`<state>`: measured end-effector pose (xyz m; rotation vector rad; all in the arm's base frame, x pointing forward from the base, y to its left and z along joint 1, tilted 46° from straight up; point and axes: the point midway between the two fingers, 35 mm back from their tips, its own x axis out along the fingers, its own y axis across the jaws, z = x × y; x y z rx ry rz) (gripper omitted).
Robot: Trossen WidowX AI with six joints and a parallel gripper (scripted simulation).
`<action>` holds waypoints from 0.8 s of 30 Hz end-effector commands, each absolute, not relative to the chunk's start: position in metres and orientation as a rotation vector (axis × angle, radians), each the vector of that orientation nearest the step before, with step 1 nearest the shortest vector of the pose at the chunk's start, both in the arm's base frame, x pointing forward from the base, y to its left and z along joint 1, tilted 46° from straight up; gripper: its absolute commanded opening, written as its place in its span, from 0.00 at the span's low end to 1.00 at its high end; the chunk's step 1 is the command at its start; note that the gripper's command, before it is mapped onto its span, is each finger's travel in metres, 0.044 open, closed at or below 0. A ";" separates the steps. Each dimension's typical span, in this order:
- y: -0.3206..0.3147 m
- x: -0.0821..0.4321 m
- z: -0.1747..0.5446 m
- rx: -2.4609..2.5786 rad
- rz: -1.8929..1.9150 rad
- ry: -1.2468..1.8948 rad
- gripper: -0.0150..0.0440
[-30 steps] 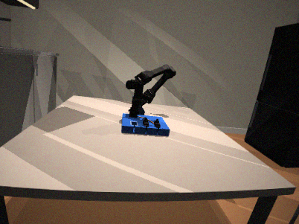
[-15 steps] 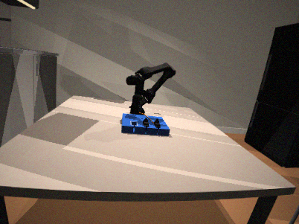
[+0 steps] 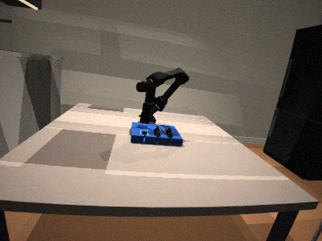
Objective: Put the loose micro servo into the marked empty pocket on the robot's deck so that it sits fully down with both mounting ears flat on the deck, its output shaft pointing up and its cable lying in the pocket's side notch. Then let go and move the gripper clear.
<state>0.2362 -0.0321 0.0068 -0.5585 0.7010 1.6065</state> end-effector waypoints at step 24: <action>-0.043 0.243 -0.004 -0.193 1.359 1.053 0.25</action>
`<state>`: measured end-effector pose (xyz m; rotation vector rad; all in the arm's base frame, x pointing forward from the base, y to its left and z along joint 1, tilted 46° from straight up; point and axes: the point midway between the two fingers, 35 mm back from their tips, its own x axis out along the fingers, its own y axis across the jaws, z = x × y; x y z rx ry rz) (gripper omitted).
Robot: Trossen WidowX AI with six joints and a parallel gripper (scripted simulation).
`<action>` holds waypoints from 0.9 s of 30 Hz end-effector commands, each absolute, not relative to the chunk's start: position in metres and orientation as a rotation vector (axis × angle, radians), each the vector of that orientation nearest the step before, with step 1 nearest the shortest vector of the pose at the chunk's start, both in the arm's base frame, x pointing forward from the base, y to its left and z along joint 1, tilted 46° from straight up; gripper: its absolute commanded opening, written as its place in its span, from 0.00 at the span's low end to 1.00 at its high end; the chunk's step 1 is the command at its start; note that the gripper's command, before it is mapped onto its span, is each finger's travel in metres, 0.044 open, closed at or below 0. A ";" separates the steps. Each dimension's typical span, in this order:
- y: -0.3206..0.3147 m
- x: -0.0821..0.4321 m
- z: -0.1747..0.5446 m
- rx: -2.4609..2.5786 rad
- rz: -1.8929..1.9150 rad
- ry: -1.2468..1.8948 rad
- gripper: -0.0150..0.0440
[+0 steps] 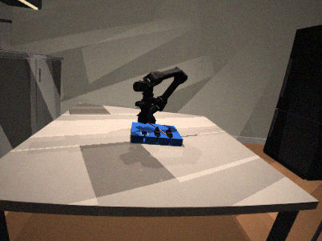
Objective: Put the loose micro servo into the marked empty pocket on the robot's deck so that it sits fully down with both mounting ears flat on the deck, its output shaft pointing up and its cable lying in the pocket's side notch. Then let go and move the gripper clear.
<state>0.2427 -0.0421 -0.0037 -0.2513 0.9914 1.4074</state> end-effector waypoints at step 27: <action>-0.043 0.243 -0.004 0.475 0.772 1.558 0.25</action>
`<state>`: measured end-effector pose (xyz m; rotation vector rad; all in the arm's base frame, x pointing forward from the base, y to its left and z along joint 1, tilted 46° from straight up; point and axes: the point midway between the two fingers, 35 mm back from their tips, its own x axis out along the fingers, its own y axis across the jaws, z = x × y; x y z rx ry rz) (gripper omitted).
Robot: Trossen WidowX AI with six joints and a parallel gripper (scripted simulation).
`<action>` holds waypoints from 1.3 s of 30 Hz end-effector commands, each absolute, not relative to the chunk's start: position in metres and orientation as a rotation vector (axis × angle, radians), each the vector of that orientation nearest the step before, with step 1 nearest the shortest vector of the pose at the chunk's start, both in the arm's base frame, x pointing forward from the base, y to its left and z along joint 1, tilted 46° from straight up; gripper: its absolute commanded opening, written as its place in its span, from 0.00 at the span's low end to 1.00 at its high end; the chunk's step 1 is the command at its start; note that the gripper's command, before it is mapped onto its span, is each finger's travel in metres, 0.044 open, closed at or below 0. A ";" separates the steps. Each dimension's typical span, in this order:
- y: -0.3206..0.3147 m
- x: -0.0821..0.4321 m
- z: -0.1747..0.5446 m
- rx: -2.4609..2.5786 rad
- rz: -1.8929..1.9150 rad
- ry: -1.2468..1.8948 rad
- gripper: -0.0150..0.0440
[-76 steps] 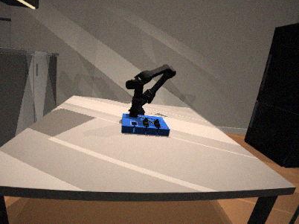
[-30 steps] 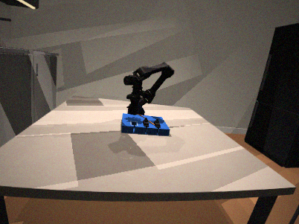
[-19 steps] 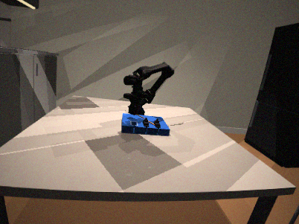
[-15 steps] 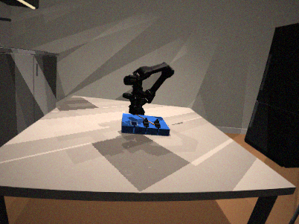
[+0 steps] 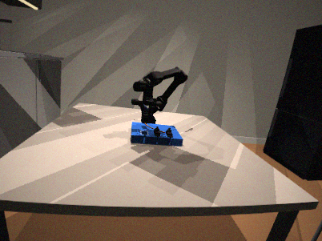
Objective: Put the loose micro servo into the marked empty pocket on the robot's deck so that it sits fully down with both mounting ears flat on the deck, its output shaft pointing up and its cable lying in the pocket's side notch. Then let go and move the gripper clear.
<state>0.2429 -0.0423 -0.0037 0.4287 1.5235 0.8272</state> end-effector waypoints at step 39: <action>-0.022 0.351 -0.007 0.496 0.751 1.566 0.25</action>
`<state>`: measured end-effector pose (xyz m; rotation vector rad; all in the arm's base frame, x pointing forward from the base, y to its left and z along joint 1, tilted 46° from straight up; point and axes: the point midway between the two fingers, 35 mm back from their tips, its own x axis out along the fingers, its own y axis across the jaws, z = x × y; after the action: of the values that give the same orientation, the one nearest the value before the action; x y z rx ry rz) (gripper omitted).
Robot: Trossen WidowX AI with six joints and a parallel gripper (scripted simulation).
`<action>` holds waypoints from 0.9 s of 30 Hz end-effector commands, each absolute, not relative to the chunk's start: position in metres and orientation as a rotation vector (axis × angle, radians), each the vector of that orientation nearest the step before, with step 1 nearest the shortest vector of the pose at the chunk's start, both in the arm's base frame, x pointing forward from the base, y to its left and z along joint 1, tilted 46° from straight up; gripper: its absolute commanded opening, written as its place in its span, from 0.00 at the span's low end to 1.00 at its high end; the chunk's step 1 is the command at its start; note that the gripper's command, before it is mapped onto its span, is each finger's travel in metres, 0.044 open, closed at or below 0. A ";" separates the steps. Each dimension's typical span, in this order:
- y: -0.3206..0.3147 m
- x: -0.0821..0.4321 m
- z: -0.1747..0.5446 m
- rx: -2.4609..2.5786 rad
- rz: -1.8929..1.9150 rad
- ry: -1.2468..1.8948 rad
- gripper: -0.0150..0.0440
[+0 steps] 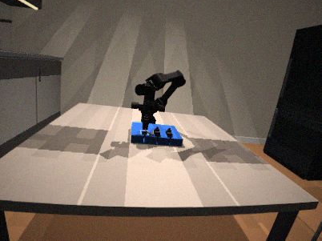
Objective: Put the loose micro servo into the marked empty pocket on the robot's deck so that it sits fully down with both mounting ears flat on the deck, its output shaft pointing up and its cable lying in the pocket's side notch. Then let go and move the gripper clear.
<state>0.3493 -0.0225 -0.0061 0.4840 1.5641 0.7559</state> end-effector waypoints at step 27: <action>-0.006 0.348 -0.021 0.496 0.752 1.565 0.25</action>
<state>0.3478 -0.0081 -0.0200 0.4898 1.5674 0.7528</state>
